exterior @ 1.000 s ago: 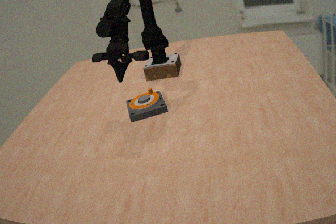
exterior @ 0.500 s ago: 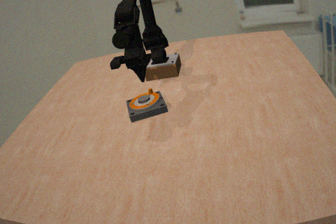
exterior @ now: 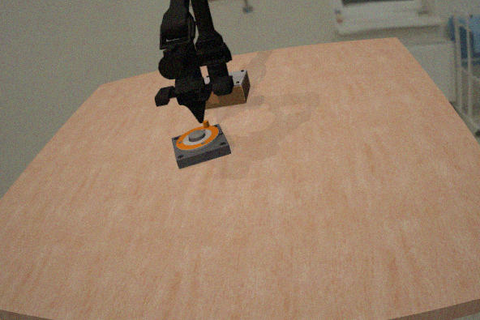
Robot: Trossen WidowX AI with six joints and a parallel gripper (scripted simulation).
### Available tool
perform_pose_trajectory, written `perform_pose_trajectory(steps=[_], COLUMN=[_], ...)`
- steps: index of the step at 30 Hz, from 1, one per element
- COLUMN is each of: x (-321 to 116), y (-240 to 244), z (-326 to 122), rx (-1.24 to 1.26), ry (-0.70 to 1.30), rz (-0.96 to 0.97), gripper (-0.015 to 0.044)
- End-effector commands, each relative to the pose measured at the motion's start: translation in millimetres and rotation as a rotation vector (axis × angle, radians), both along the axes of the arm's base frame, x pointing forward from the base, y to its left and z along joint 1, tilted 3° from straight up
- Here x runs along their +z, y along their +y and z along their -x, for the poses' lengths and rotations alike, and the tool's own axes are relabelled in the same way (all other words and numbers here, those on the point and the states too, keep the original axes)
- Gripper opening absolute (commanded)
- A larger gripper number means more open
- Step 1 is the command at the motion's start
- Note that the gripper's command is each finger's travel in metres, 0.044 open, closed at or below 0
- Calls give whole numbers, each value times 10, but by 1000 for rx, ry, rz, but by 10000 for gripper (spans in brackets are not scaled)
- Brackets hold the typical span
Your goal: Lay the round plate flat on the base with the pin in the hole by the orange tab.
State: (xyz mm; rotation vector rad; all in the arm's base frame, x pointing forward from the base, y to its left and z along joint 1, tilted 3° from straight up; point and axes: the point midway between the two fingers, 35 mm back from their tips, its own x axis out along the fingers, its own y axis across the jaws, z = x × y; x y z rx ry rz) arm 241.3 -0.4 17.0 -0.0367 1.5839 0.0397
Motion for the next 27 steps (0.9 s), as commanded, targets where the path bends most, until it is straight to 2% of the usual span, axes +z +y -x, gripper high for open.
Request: perform_pose_trajectory(steps=[1,27], x=[-15,-9], y=[49,340], z=[-1,-138], rx=[-2,-2], ry=[3,2], rz=[-4,-7], gripper=[0,0])
